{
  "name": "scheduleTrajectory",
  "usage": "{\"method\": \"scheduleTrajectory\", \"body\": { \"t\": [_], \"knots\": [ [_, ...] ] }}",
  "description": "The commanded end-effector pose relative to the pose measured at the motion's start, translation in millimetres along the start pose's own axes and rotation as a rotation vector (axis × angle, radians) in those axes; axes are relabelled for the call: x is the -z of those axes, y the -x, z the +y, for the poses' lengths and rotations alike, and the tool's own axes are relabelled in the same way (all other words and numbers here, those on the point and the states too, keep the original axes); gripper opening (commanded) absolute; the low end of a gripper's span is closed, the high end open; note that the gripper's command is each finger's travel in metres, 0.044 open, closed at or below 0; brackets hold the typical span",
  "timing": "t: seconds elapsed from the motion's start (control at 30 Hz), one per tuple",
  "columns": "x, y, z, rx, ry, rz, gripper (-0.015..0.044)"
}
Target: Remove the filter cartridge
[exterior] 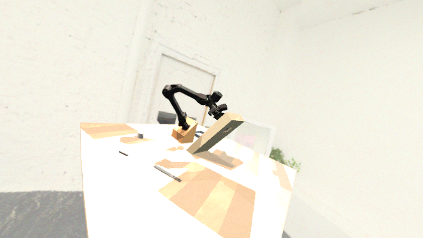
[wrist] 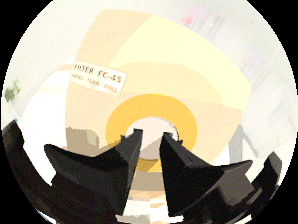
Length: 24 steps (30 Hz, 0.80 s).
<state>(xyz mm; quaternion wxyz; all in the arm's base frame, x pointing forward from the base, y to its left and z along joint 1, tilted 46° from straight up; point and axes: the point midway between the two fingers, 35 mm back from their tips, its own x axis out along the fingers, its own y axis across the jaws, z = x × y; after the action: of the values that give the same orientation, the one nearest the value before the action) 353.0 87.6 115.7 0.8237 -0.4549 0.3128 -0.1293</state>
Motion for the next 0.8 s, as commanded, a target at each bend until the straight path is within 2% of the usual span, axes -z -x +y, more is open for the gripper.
{"method": "scheduleTrajectory", "body": {
  "t": [0.0,0.33,0.77],
  "knots": [
    [0.9,-9.0,-0.6,-0.009,-0.017,0.011,0.0000],
    [0.9,-9.0,-0.6,-0.009,-0.017,0.011,0.0000],
    [-1.0,48.5,4.0,-0.019,-0.012,0.017,0.0000]
  ]
}}
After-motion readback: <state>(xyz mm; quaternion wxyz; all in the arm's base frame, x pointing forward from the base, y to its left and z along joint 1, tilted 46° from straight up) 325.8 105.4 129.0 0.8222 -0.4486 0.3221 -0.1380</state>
